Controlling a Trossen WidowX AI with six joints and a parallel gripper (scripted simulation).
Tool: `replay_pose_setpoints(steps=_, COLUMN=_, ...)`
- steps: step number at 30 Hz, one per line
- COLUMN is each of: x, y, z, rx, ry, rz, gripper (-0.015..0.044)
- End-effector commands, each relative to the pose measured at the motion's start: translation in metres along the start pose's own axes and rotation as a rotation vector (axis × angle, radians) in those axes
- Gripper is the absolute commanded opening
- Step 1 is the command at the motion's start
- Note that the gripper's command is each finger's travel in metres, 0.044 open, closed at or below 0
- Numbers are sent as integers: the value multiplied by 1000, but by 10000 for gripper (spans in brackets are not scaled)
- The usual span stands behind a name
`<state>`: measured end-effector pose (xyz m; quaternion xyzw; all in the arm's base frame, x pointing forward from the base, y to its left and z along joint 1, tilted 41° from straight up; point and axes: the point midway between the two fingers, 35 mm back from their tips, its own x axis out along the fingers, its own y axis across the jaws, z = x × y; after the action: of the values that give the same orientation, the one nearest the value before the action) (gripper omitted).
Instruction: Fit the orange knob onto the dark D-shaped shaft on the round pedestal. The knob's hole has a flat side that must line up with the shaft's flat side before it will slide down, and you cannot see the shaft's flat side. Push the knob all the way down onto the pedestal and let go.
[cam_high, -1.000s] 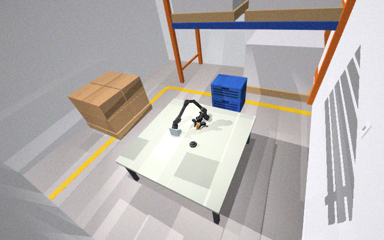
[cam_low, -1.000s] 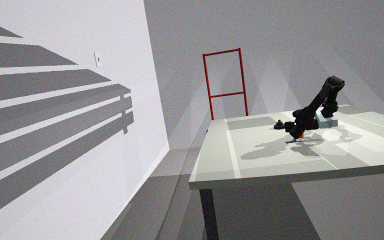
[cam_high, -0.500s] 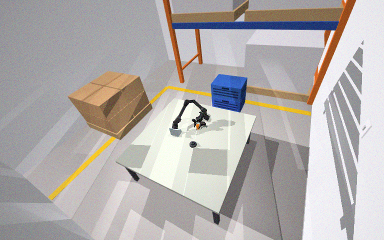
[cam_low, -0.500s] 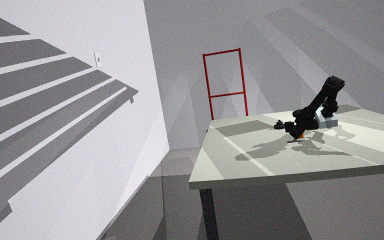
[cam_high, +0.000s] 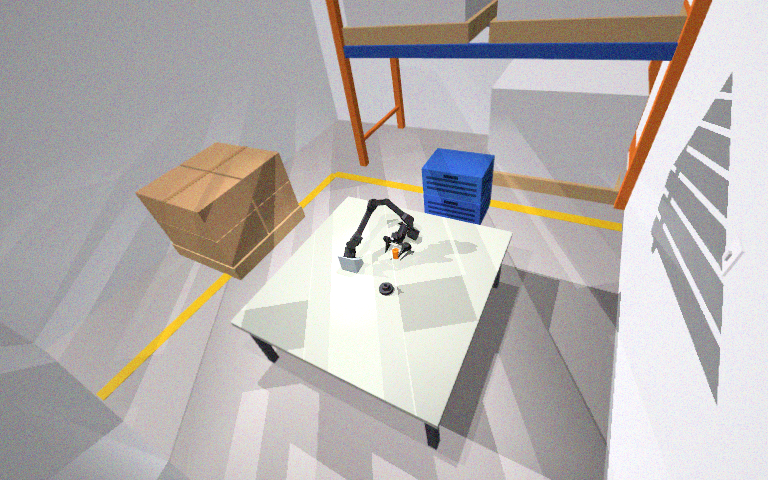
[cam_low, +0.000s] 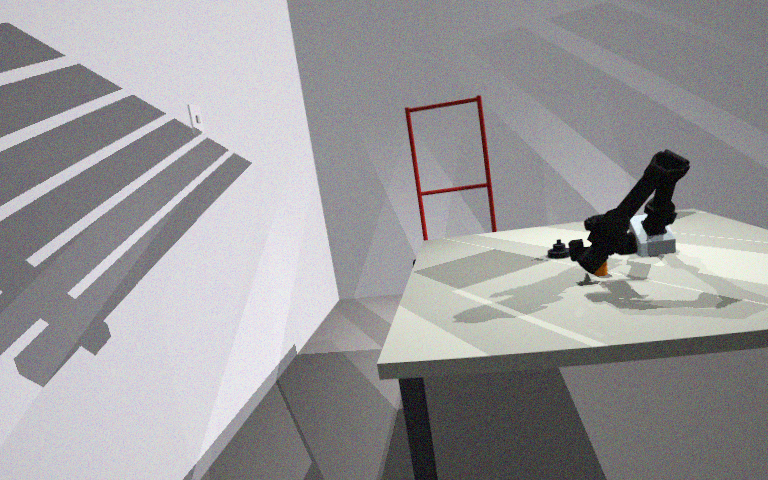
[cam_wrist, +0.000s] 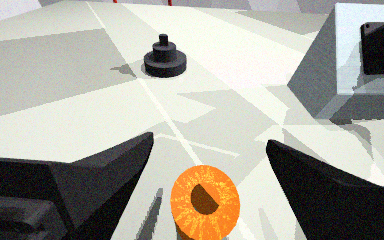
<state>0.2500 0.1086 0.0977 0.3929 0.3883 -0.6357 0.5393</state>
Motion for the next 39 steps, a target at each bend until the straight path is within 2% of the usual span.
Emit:
replay_pose_setpoints(steps=1, x=-24, y=2, z=48, rx=18, ry=6, rz=16, gripper=440)
replay_pose_setpoints(steps=8, x=-26, y=-2, z=60, rx=16, ry=54, rz=-15, gripper=440)
replay_pose_setpoints(steps=14, x=-18, y=-11, z=60, rx=3, ry=554, rz=-152, gripper=440)
replay_pose_setpoints(steps=19, x=-36, y=-3, z=68, rx=7, ry=1001, rz=-44, gripper=440)
replay_pose_setpoints(steps=21, x=-42, y=1, z=73, rx=10, ry=1107, rz=17, gripper=440)
replay_pose_setpoints(steps=33, x=-43, y=1, z=74, rx=-4, ry=1119, rz=34, gripper=440)
replay_pose_setpoints(steps=39, x=-43, y=1, z=74, rx=-477, ry=1083, rz=330, gripper=440)
